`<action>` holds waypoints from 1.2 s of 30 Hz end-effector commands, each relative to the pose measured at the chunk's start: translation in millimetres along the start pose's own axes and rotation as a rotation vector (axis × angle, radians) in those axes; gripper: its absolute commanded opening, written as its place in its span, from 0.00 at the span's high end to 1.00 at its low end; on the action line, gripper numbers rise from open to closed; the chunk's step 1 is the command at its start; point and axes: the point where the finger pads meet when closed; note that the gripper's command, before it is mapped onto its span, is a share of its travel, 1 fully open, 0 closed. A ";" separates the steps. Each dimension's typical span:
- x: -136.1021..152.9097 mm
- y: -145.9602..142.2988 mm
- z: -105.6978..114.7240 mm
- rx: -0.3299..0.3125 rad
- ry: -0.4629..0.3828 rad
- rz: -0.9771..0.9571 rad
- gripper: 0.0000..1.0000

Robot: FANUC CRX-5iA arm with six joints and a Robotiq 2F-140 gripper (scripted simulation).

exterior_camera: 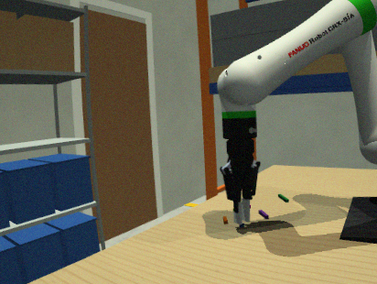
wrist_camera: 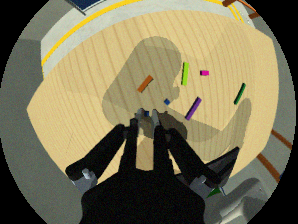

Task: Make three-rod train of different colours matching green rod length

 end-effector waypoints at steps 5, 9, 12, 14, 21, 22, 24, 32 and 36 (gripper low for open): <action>-0.1 -0.1 -5.8 0.000 0.000 0.000 0.85; -0.1 -0.1 -9.8 0.000 0.000 0.000 0.85; -0.1 -0.1 -12.2 0.000 0.000 0.000 0.85; -0.1 -0.1 -13.2 0.000 0.000 0.000 0.85; -0.1 -0.1 -14.2 0.000 0.000 0.000 0.85; -0.1 -0.1 -14.2 0.000 0.000 0.000 0.85; -0.1 -0.1 -14.2 0.000 0.000 0.000 0.85; -0.1 -0.1 -14.2 0.000 0.000 0.000 0.85; -0.1 -0.1 -14.2 0.000 0.000 0.000 0.85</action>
Point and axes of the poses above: the point where the finger pads meet when closed, its own z axis back along the fingers, its own y axis across the jaws, x = y × z, and after that the axes turned 1 degree about z, right-handed
